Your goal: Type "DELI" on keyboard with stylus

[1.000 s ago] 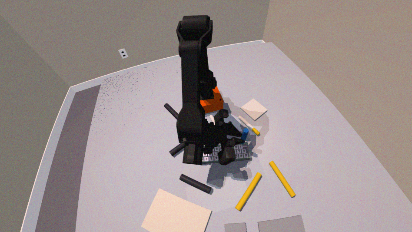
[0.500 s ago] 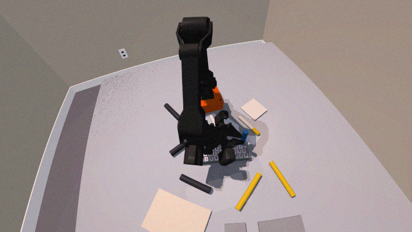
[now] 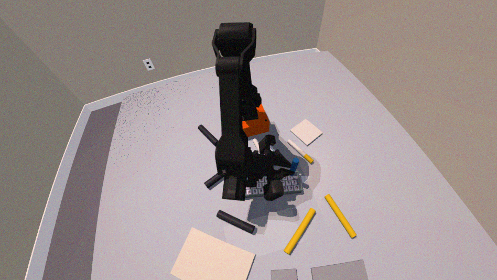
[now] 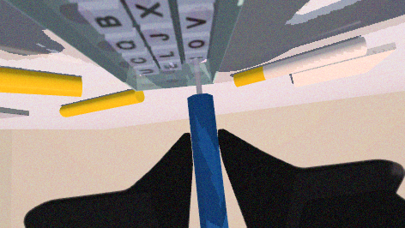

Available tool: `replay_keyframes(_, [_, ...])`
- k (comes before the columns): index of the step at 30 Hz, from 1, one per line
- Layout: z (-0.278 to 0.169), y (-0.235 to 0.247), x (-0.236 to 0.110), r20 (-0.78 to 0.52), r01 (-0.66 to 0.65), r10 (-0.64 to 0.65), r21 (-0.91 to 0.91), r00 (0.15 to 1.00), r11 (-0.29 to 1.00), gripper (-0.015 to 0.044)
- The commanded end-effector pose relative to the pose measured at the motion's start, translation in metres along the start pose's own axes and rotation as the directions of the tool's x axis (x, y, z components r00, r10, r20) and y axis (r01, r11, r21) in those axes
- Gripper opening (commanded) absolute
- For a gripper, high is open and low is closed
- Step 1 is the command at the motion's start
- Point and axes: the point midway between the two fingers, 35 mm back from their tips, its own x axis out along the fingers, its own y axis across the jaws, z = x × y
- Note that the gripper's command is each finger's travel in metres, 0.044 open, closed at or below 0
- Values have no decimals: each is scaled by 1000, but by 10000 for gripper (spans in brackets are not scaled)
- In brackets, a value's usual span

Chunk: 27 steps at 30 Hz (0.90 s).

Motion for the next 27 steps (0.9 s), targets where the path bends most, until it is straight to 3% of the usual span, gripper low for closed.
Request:
replay_keyframes(1, [1, 0, 1, -5, -2, 2, 3, 1000, 1000, 81])
replay_keyframes(15, [2, 0, 1, -5, -2, 2, 3, 1000, 1000, 81])
replay_keyframes(27, [-31, 0, -17, -5, -2, 2, 3, 1000, 1000, 81])
